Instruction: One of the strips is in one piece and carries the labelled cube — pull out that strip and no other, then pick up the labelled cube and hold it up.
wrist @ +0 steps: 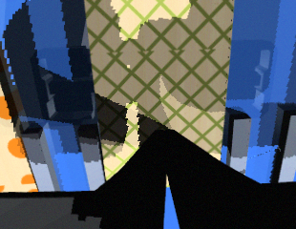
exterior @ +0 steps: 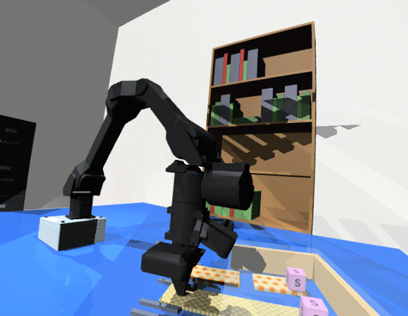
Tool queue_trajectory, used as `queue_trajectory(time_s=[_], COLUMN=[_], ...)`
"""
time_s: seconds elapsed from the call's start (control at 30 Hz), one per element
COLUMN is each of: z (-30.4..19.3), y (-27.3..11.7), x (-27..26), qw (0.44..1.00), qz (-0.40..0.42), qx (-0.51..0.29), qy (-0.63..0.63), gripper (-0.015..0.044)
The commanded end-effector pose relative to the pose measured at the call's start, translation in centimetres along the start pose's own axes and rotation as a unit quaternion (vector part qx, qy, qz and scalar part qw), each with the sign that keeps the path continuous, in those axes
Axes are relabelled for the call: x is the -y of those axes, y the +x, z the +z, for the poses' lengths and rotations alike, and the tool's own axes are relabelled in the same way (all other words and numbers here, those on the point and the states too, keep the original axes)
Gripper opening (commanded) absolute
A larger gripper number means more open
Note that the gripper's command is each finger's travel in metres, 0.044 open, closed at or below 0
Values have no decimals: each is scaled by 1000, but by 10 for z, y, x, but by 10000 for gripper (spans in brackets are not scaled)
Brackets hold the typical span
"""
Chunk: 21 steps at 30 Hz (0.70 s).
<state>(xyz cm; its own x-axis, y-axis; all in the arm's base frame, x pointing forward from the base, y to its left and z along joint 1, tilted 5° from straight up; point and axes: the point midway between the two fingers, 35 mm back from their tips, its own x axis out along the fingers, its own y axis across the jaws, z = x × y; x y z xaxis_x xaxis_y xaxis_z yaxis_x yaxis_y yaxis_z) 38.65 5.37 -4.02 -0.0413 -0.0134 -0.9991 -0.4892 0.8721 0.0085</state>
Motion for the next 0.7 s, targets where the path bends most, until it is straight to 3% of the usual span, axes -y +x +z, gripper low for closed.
queue_trajectory(time_s=[0.0, 0.67], z=[0, -1], y=[2, 4], x=[-1, -1], qw=[1000, 1000], qz=[2, 2], qx=[1, 1], qy=[1, 1], gripper=[0, 0])
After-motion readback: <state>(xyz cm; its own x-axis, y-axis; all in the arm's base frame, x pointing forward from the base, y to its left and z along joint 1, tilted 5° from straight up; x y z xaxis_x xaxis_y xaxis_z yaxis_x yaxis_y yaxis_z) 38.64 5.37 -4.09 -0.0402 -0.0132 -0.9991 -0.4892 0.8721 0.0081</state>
